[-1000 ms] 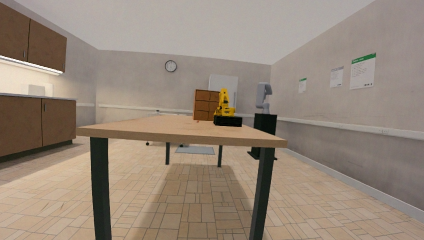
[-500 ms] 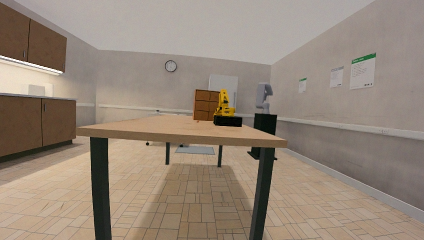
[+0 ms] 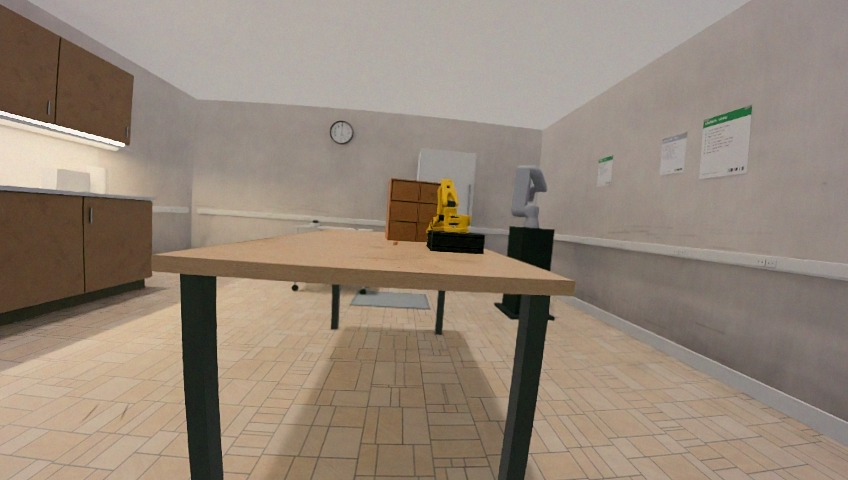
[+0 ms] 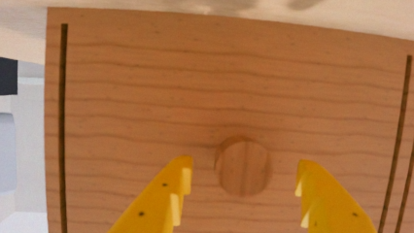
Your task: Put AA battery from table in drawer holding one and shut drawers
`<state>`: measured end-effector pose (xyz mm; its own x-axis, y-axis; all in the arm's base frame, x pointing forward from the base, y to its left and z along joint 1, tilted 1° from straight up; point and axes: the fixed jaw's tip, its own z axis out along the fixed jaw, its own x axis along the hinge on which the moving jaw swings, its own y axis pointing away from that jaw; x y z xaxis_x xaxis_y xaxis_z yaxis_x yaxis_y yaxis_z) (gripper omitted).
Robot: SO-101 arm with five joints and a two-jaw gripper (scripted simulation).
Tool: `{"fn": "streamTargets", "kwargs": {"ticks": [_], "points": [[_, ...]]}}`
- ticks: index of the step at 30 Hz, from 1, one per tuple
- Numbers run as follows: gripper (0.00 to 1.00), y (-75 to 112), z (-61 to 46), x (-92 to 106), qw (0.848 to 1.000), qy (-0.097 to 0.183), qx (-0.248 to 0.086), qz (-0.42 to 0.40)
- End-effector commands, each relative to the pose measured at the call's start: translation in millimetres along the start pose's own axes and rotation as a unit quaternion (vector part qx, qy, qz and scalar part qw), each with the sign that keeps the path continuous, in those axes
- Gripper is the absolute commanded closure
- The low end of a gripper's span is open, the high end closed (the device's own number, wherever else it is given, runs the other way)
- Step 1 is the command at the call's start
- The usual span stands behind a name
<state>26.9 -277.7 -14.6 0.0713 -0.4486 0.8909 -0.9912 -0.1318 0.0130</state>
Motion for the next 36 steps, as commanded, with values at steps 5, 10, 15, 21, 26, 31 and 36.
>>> {"fn": "streamTargets", "kwargs": {"ticks": [5, 10, 15, 21, 26, 31, 36], "points": [[0.79, 0.9, 2.7, -0.4, 1.0, -0.001, -0.001, 0.003], [0.79, 0.9, 2.7, -0.4, 1.0, -0.001, -0.001, 0.003], [0.79, 1.1, 2.9, -1.1, 1.0, -0.001, -0.002, 0.003], [0.79, 1.5, 3.4, -2.4, 1.0, -0.001, -0.002, 0.003], [0.79, 1.9, 3.8, -3.4, 1.0, -0.001, -0.003, 0.004], [0.79, 2.0, 4.0, -4.1, 1.0, -0.001, -0.003, 0.004], [0.79, 2.0, 4.0, -4.1, 1.0, -0.001, -0.003, 0.004]]}}
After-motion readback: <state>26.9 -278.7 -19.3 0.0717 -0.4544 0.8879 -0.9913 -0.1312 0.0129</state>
